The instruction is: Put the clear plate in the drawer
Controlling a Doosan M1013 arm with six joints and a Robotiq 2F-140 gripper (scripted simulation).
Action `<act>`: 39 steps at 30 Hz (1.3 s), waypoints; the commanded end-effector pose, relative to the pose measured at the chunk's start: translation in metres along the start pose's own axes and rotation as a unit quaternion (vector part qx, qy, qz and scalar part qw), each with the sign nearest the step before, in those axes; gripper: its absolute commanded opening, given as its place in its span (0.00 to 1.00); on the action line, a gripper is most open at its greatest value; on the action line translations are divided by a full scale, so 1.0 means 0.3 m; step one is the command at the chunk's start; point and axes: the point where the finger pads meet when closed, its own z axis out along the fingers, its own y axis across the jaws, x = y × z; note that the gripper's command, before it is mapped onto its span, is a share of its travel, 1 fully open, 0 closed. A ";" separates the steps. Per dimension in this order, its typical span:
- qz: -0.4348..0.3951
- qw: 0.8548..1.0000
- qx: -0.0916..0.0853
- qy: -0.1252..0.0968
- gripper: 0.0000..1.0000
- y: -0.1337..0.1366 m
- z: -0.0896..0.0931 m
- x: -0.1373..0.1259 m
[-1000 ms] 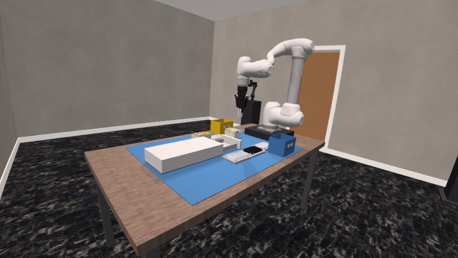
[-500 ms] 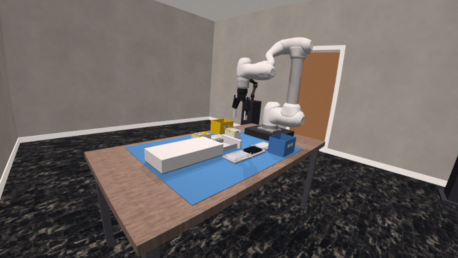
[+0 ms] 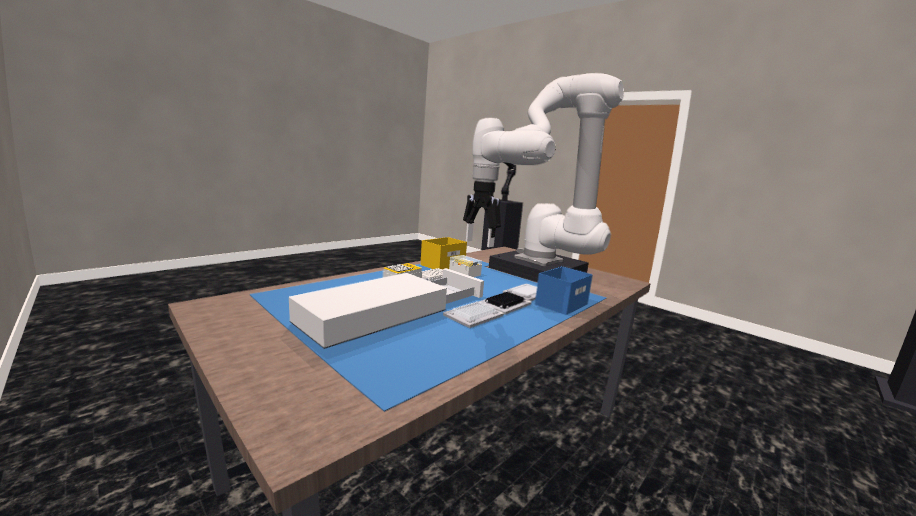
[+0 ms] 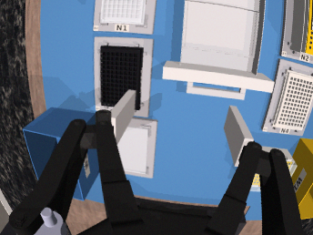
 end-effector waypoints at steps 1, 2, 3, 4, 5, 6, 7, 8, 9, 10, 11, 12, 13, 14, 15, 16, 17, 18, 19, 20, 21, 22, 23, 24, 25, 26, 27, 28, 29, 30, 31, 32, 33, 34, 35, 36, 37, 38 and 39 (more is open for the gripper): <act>0.000 1.000 0.000 0.000 0.66 -0.029 0.014 0.033; 0.000 1.000 0.000 0.000 0.66 -0.037 0.018 0.042; 0.000 1.000 0.000 0.000 0.66 -0.046 0.022 0.052; 0.000 1.000 0.000 0.000 0.66 -0.054 0.026 0.061; 0.000 1.000 0.000 0.000 0.66 -0.063 0.030 0.071; 0.000 1.000 0.000 0.000 0.66 -0.071 0.034 0.080; 0.000 1.000 0.000 0.000 0.66 -0.080 0.038 0.090; 0.000 1.000 0.000 0.000 0.66 -0.080 0.038 0.090; 0.000 1.000 0.000 0.000 0.66 -0.080 0.038 0.090; 0.000 1.000 0.000 0.000 0.66 -0.088 0.042 0.099; 0.000 1.000 0.000 0.000 0.66 -0.097 0.046 0.109; 0.000 1.000 0.000 0.000 0.66 -0.105 0.050 0.118; 0.000 1.000 0.000 0.000 0.66 -0.114 0.054 0.128; 0.000 1.000 0.000 0.000 0.66 -0.122 0.058 0.137; 0.000 1.000 0.000 0.000 0.66 -0.131 0.062 0.147; 0.000 1.000 0.000 0.000 0.66 -0.139 0.066 0.156; 0.000 1.000 0.000 0.000 0.66 -0.147 0.070 0.166; 0.000 1.000 0.000 0.000 0.66 -0.156 0.074 0.175; 0.000 1.000 0.000 0.000 0.66 -0.164 0.078 0.184; 0.000 1.000 0.000 0.000 0.66 -0.173 0.082 0.194; 0.000 1.000 0.000 0.000 0.66 -0.181 0.086 0.203; 0.000 1.000 0.000 0.000 0.66 -0.190 0.090 0.213; 0.000 1.000 0.000 0.000 0.66 -0.198 0.094 0.222; 0.000 1.000 0.000 0.000 0.66 -0.207 0.098 0.232; 0.000 1.000 0.000 0.000 0.66 -0.207 0.098 0.232; 0.000 1.000 0.000 0.000 0.66 -0.207 0.098 0.232; 0.000 1.000 0.000 0.000 0.66 -0.215 0.102 0.241; 0.000 1.000 0.000 0.000 0.66 -0.224 0.106 0.251; 0.000 1.000 0.000 0.000 0.66 -0.232 0.110 0.260; 0.000 1.000 0.000 0.000 0.66 -0.241 0.114 0.270; 0.000 1.000 0.000 0.000 0.66 -0.249 0.118 0.279; 0.000 1.000 0.000 0.000 0.66 -0.258 0.122 0.289; 0.000 1.000 0.000 0.000 0.66 -0.266 0.126 0.298; 0.000 1.000 0.000 0.000 0.66 -0.275 0.130 0.308; 0.000 1.000 0.000 0.000 0.66 -0.283 0.134 0.317; 0.000 1.000 0.000 0.000 0.66 -0.292 0.138 0.327; 0.000 1.000 0.000 0.000 0.66 -0.300 0.142 0.336; 0.000 1.000 0.000 0.000 0.66 -0.308 0.146 0.346; 0.000 1.000 0.000 0.000 0.66 -0.317 0.150 0.355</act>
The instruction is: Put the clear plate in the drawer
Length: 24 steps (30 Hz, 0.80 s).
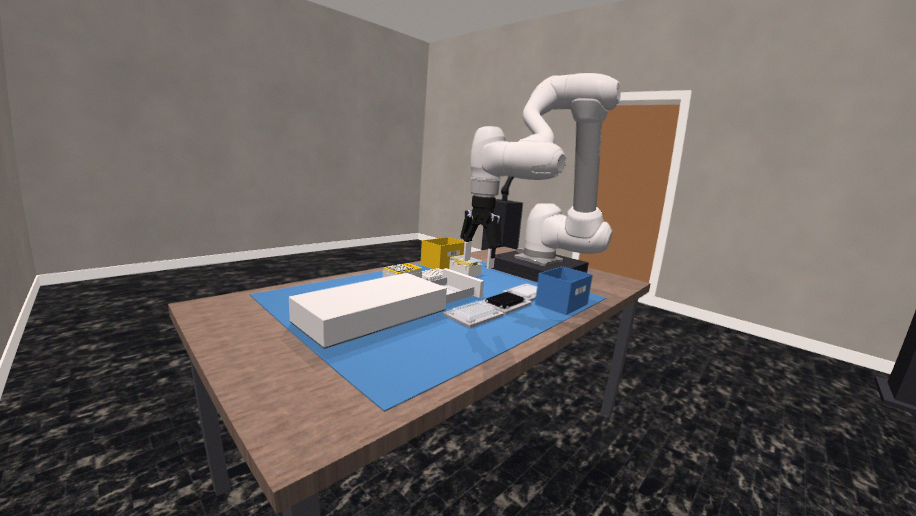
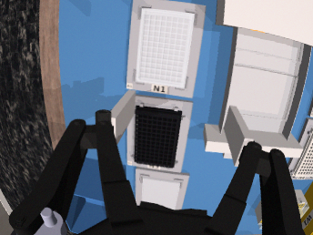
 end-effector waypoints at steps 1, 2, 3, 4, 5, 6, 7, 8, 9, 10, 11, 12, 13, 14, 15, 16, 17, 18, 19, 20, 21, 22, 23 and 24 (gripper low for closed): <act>0.000 1.000 0.000 0.000 0.66 -0.029 0.013 0.033; 0.000 1.000 0.000 0.000 0.66 -0.037 0.017 0.042; 0.000 1.000 0.000 0.000 0.66 -0.037 0.017 0.042; 0.000 1.000 0.000 0.000 0.66 -0.037 0.017 0.042; 0.000 1.000 0.000 0.000 0.66 -0.046 0.021 0.052; 0.000 1.000 0.000 0.000 0.66 -0.054 0.025 0.061; 0.000 1.000 0.000 0.000 0.66 -0.063 0.029 0.071; 0.000 1.000 0.000 0.000 0.66 -0.071 0.033 0.080; 0.000 1.000 0.000 0.000 0.66 -0.080 0.037 0.090; 0.000 1.000 0.000 0.000 0.66 -0.088 0.041 0.099; 0.000 1.000 0.000 0.000 0.66 -0.097 0.045 0.109; 0.000 1.000 0.000 0.000 0.66 -0.105 0.049 0.118; 0.000 1.000 0.000 0.000 0.66 -0.114 0.053 0.128; 0.000 1.000 0.000 0.000 0.66 -0.122 0.057 0.137; 0.000 1.000 0.000 0.000 0.66 -0.128 0.060 0.143; 0.000 1.000 0.000 0.000 0.66 -0.128 0.060 0.143; 0.000 1.000 0.000 0.000 0.66 -0.128 0.060 0.143; 0.000 1.000 0.000 0.000 0.66 -0.128 0.060 0.143; 0.000 1.000 0.000 0.000 0.66 -0.128 0.060 0.143; 0.000 1.000 0.000 0.000 0.66 -0.128 0.060 0.143; 0.000 1.000 0.000 0.000 0.66 -0.128 0.060 0.143; 0.000 1.000 0.000 0.000 0.66 -0.128 0.060 0.143; 0.000 1.000 0.000 0.000 0.66 -0.128 0.060 0.143; 0.000 1.000 0.000 0.000 0.66 -0.128 0.060 0.143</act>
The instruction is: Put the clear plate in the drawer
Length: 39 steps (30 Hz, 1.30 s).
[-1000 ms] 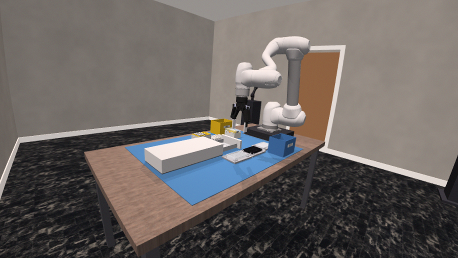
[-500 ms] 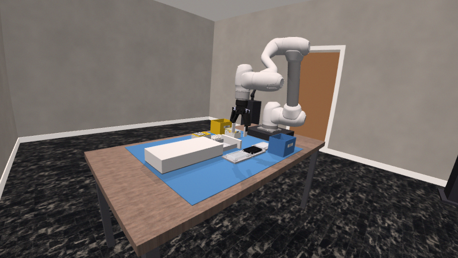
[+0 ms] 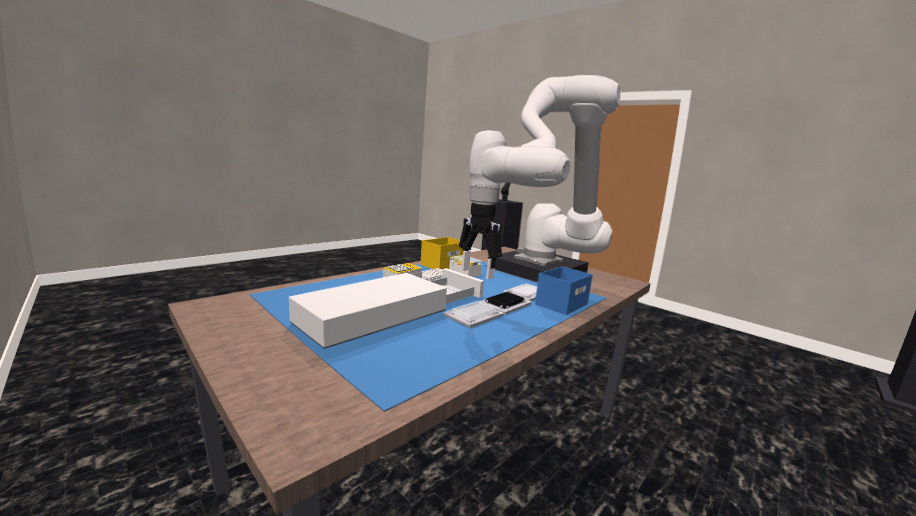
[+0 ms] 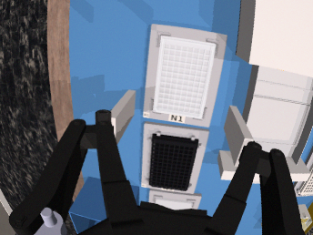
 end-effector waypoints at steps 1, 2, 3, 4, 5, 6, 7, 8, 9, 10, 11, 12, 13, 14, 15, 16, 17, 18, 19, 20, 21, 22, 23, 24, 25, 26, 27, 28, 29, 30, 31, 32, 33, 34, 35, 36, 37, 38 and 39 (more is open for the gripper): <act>0.000 1.000 0.000 0.000 0.66 0.000 0.000 0.000; 0.000 1.000 0.000 0.000 0.66 0.000 0.000 0.000; 0.000 1.000 0.000 0.000 0.66 0.000 0.004 0.000; 0.000 1.000 0.000 0.000 0.66 0.000 0.008 0.000; 0.000 1.000 0.000 0.000 0.66 0.000 0.013 0.000; 0.000 1.000 0.000 0.000 0.66 0.000 0.017 0.000; 0.000 1.000 0.000 0.000 0.66 0.000 0.022 0.000; 0.000 1.000 0.000 0.000 0.66 0.000 0.026 0.000; 0.000 1.000 0.000 0.000 0.66 0.000 0.031 0.000; 0.000 1.000 0.000 0.000 0.66 0.000 0.035 0.000; 0.000 1.000 0.000 0.000 0.66 0.000 0.040 0.000; 0.000 1.000 0.000 0.000 0.66 0.000 0.044 0.000; 0.000 1.000 0.000 0.000 0.66 0.000 0.044 0.000; 0.000 1.000 0.000 0.000 0.66 0.000 0.044 0.000; 0.000 1.000 0.000 0.000 0.66 0.000 0.048 0.000; 0.000 1.000 0.000 0.000 0.66 0.000 0.053 0.000; 0.000 1.000 0.000 0.000 0.66 0.000 0.057 0.000; 0.000 1.000 0.000 0.000 0.66 0.000 0.062 0.000; 0.000 1.000 0.000 0.000 0.66 0.000 0.066 0.000; 0.000 1.000 0.000 0.000 0.66 0.000 0.071 0.000; 0.000 1.000 0.000 0.000 0.66 0.000 0.075 0.000; 0.000 1.000 0.000 0.000 0.66 0.000 0.080 0.000; 0.000 1.000 0.000 0.000 0.66 0.000 0.084 0.000; 0.000 1.000 0.000 0.000 0.66 0.000 0.088 0.000; 0.000 1.000 0.000 0.000 0.66 0.000 0.093 0.000; 0.000 1.000 0.000 0.000 0.66 0.000 0.097 0.000; 0.000 1.000 0.000 0.000 0.66 0.000 0.102 0.000; 0.000 1.000 0.000 0.000 0.66 0.000 0.106 0.000; 0.000 1.000 0.000 0.000 0.66 0.000 0.111 0.000; 0.000 1.000 0.000 0.000 0.66 0.000 0.111 0.000; 0.000 1.000 0.000 0.000 0.66 0.000 0.111 0.000; 0.000 1.000 0.000 0.000 0.66 0.000 0.115 0.000; 0.000 1.000 0.000 0.000 0.66 0.000 0.120 0.000; 0.000 1.000 0.000 0.000 0.66 0.000 0.124 0.000; 0.000 1.000 0.000 0.000 0.66 0.000 0.128 0.000; 0.000 1.000 0.000 0.000 0.66 0.000 0.133 0.000; 0.000 1.000 0.000 0.000 0.66 0.000 0.137 0.000; 0.000 1.000 0.000 0.000 0.66 0.000 0.142 0.000; 0.000 1.000 0.000 0.000 0.66 0.000 0.146 0.000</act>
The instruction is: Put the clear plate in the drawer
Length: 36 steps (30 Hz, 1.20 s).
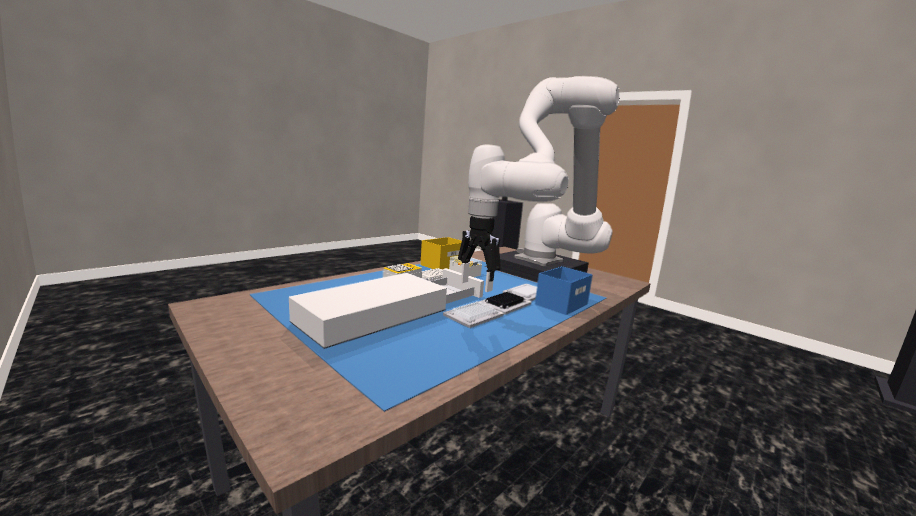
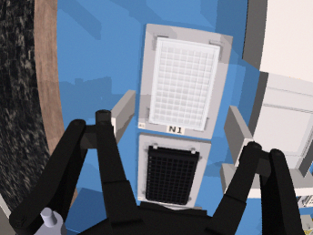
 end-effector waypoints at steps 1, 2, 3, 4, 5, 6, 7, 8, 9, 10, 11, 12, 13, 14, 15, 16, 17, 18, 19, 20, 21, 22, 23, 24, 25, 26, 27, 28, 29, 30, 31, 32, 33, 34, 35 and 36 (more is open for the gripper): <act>0.000 1.000 0.000 0.000 0.66 0.000 0.013 0.000; 0.000 1.000 0.000 0.000 0.66 0.000 0.018 0.000; 0.000 1.000 0.000 0.000 0.66 0.000 0.022 0.000; 0.000 1.000 0.000 0.000 0.66 0.000 0.027 0.000; 0.000 1.000 0.000 0.000 0.66 0.000 0.031 0.000; 0.000 1.000 0.000 0.000 0.66 0.000 0.036 0.000; 0.000 1.000 0.000 0.000 0.66 0.000 0.040 0.000; 0.000 1.000 0.000 0.000 0.66 0.000 0.040 0.000; 0.000 1.000 0.000 0.000 0.66 0.000 0.040 0.000; 0.000 1.000 0.000 0.000 0.66 0.000 0.044 0.000; 0.000 1.000 0.000 0.000 0.66 0.000 0.049 0.000; 0.000 1.000 0.000 0.000 0.66 0.000 0.053 0.000; 0.000 1.000 0.000 0.000 0.66 0.000 0.058 0.000; 0.000 1.000 0.000 0.000 0.66 0.000 0.062 0.000; 0.000 1.000 0.000 0.000 0.66 0.000 0.067 0.000; 0.000 1.000 0.000 0.000 0.66 0.000 0.071 0.000; 0.000 1.000 0.000 0.000 0.66 0.000 0.076 0.000; 0.000 1.000 0.000 0.000 0.66 0.000 0.080 0.000; 0.000 1.000 0.000 0.000 0.66 0.000 0.084 0.000; 0.000 1.000 0.000 0.000 0.66 0.000 0.089 0.000; 0.000 1.000 0.000 0.000 0.66 0.000 0.093 0.000; 0.000 1.000 0.000 0.000 0.66 0.000 0.098 0.000; 0.000 1.000 0.000 0.000 0.66 0.000 0.102 0.000; 0.000 1.000 0.000 0.000 0.66 0.000 0.107 0.000; 0.000 1.000 0.000 0.000 0.66 0.000 0.107 0.000; 0.000 1.000 0.000 0.000 0.66 0.000 0.107 0.000; 0.000 1.000 0.000 0.000 0.66 0.000 0.111 0.000; 0.000 1.000 0.000 0.000 0.66 0.000 0.116 0.000; 0.000 1.000 0.000 0.000 0.66 0.000 0.120 0.000; 0.000 1.000 0.000 0.000 0.66 0.000 0.124 0.000; 0.000 1.000 0.000 0.000 0.66 0.000 0.129 0.000; 0.000 1.000 0.000 0.000 0.66 0.000 0.133 0.000; 0.000 1.000 0.000 0.000 0.66 0.000 0.138 0.000; 0.000 1.000 0.000 0.000 0.66 0.000 0.142 0.000; 0.000 1.000 0.000 0.000 0.66 0.000 0.147 0.000; 0.000 1.000 0.000 0.000 0.66 0.000 0.151 0.000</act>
